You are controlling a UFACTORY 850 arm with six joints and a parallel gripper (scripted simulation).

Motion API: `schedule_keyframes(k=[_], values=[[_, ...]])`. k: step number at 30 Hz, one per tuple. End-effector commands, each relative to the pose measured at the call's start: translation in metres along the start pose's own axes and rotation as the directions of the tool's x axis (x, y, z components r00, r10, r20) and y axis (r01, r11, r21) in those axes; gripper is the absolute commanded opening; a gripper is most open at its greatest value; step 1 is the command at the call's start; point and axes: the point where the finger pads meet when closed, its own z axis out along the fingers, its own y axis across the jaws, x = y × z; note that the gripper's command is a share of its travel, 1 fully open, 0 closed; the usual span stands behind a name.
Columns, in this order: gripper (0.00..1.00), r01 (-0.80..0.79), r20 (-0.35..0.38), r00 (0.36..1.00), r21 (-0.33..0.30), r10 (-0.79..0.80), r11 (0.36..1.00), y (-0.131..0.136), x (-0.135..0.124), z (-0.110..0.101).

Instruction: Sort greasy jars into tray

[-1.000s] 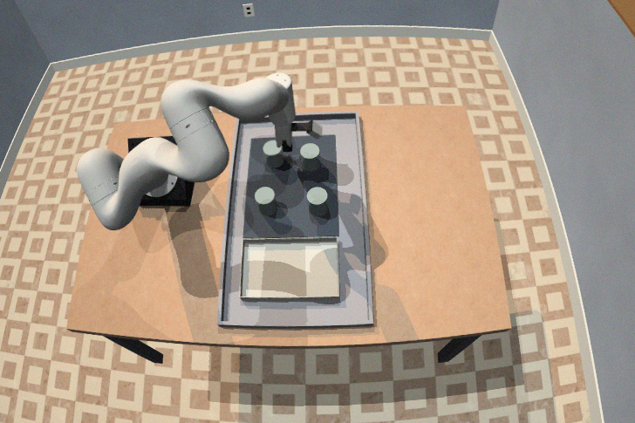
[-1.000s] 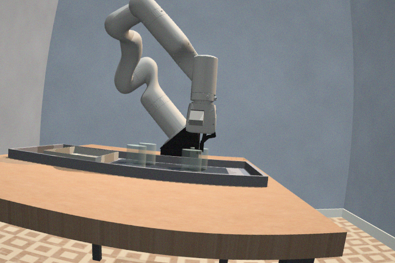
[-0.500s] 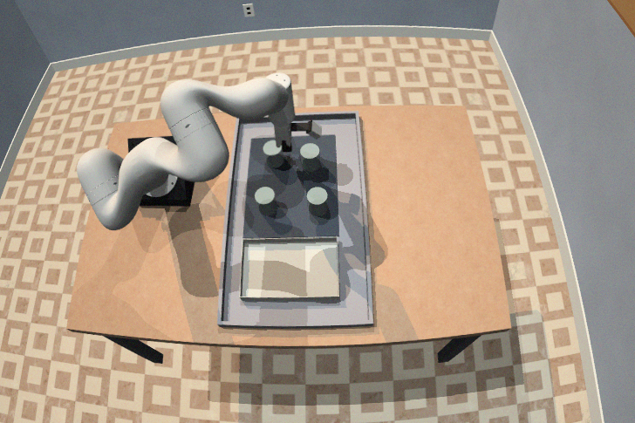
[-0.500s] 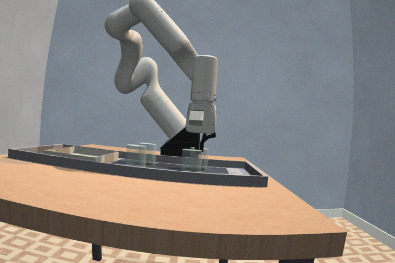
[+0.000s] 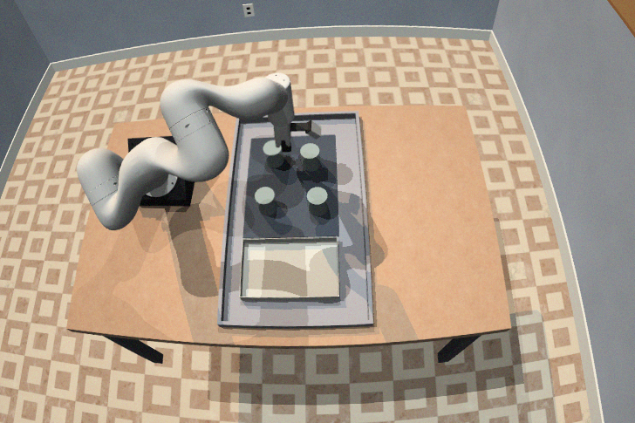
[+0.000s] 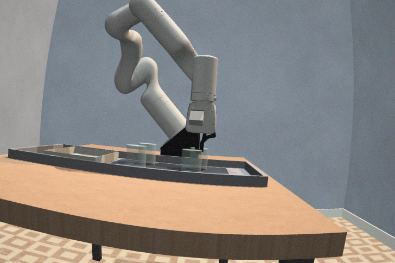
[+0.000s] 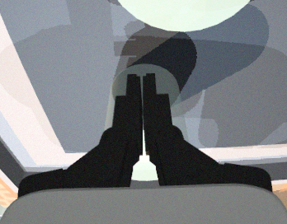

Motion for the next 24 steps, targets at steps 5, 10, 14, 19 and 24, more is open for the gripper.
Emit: schedule_keyframes(k=[5,10,14,19,24], values=[[0.00,-0.001,-0.001,1.000,0.001,0.001,1.000,-0.0002,0.0000,-0.0008],[0.00,-0.001,-0.001,1.000,0.001,0.001,1.000,-0.0002,-0.0007,-0.0010],[0.00,-0.001,-0.001,1.000,0.001,0.001,1.000,-0.0002,-0.0012,-0.0014],[0.00,-0.001,-0.001,1.000,0.001,0.001,1.000,-0.0002,-0.0019,-0.0019],[0.00,-0.001,-0.001,1.000,0.001,0.001,1.000,-0.0002,-0.0023,-0.0022]])
